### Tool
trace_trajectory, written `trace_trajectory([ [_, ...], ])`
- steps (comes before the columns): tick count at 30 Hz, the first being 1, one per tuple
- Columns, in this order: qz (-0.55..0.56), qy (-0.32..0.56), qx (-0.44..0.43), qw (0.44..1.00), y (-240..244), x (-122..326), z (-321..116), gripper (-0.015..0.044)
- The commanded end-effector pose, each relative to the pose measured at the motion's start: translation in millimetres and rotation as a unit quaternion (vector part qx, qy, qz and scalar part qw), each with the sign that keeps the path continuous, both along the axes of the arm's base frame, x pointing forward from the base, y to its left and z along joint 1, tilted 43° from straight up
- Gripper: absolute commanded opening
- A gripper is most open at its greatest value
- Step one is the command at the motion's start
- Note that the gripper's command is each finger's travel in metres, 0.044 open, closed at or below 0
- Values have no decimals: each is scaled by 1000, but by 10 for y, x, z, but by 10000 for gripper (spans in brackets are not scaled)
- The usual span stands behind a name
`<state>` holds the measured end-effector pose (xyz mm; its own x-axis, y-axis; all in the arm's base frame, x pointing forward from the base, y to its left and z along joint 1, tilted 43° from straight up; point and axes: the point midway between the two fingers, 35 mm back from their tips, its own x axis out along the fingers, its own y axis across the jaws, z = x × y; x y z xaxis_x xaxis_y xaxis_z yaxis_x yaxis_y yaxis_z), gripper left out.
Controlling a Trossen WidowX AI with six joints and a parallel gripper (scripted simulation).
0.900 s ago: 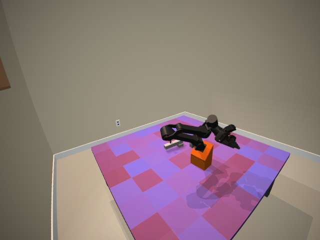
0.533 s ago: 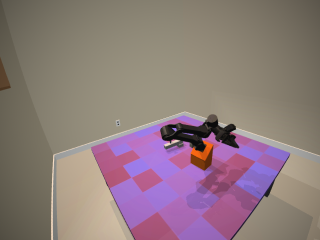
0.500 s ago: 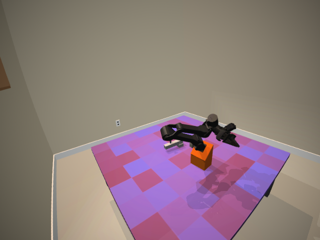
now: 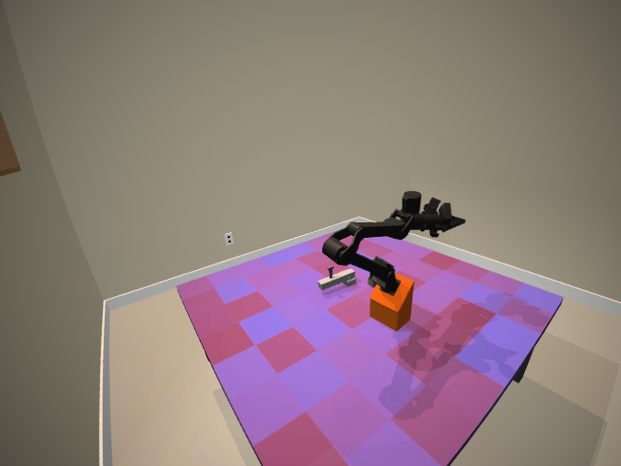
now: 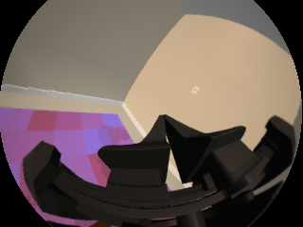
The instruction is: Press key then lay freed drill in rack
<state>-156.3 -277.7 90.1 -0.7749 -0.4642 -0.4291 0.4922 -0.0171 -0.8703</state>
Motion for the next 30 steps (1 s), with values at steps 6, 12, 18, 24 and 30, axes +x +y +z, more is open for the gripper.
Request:
trace_trajectory([
  [6,236,-162,91,954,-561,1431,-441,0],
  [12,344,-257,191,882,-378,2428,-701,0],
  [18,403,-318,304,802,131,3176,-888,0],
  [24,425,-376,425,705,817,3850,-914,0],
  [30,398,-411,561,598,1719,4356,-788,0],
])
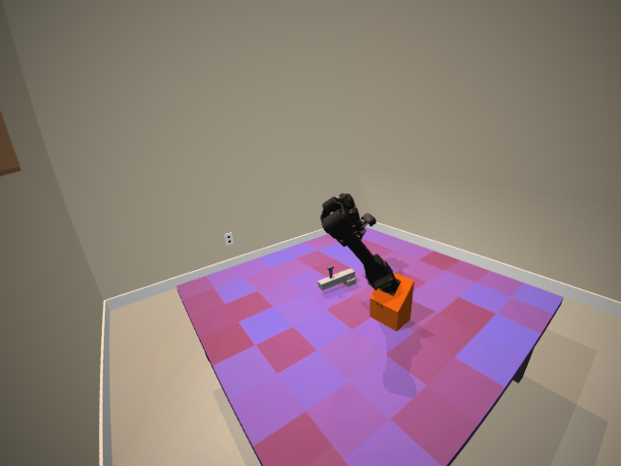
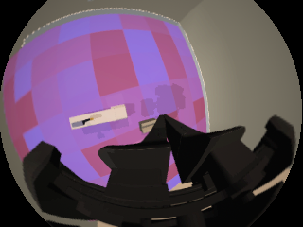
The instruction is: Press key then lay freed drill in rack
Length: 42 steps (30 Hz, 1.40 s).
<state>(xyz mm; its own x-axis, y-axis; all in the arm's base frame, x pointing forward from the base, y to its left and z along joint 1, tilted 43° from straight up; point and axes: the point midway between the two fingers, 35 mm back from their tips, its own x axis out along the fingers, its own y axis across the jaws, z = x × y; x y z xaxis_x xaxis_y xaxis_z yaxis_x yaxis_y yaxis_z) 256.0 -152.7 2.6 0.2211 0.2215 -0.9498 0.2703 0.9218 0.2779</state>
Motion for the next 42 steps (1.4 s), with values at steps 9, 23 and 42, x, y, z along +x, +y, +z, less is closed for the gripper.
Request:
trace_trajectory([
  [9,73,71,253,962,1493,496,360,0],
  [23,73,71,253,962,1589,507,274,0],
  [42,73,71,253,962,1623,516,206,0],
])
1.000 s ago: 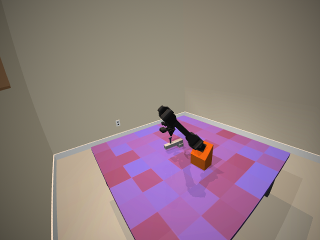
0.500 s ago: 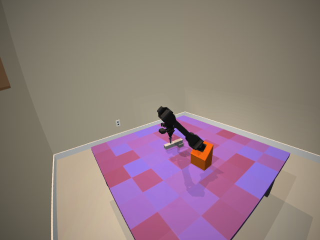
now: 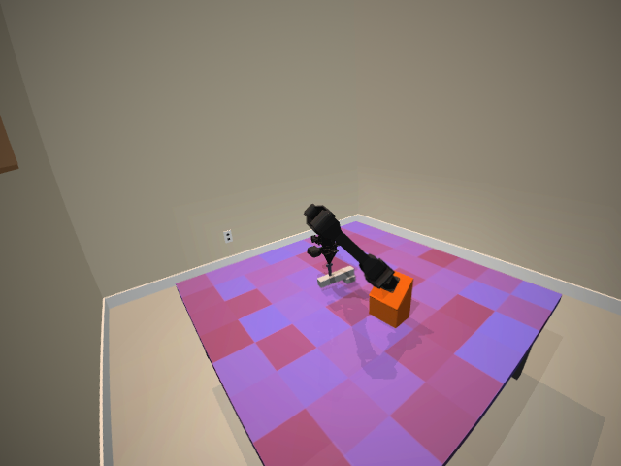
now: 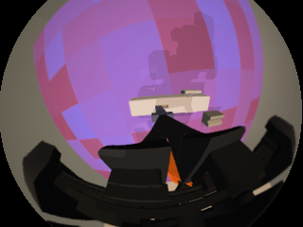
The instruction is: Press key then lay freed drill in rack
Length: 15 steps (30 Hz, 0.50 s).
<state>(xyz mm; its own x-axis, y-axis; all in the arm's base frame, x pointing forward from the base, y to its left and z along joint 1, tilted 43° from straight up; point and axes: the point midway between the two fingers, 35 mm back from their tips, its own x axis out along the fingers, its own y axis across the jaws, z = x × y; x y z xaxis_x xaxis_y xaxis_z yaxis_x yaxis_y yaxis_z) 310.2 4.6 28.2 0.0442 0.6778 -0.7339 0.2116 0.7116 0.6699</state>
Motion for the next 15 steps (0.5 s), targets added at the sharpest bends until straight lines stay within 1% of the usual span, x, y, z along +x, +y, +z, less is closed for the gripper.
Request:
trace_trajectory([
  [1,4,7,3,1000,51,-27,-52,0],
  [15,4,7,3,1000,91,-68,-77,0],
])
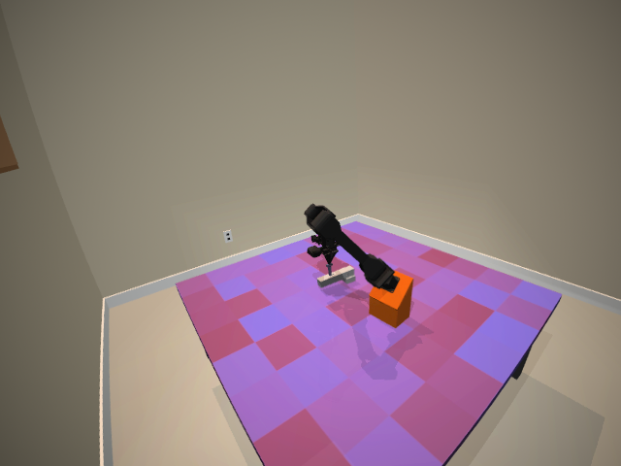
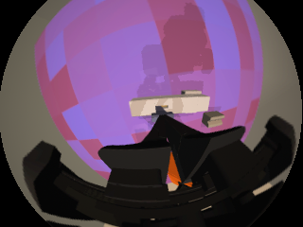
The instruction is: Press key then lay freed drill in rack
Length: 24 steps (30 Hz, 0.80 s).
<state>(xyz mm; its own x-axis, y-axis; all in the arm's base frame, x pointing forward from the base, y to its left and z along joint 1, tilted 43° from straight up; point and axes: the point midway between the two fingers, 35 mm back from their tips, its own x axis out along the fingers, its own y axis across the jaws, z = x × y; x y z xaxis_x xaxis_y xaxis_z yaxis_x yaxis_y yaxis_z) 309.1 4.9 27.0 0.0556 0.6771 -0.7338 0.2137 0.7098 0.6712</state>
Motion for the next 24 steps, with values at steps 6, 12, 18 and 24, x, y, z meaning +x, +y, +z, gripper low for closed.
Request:
trace_trajectory([
  [6,9,10,3,1000,105,-64,-78,0],
  [12,9,10,3,1000,121,-65,-90,0],
  [18,9,10,3,1000,137,-66,-103,0],
  [24,9,10,4,1000,155,-65,-117,0],
])
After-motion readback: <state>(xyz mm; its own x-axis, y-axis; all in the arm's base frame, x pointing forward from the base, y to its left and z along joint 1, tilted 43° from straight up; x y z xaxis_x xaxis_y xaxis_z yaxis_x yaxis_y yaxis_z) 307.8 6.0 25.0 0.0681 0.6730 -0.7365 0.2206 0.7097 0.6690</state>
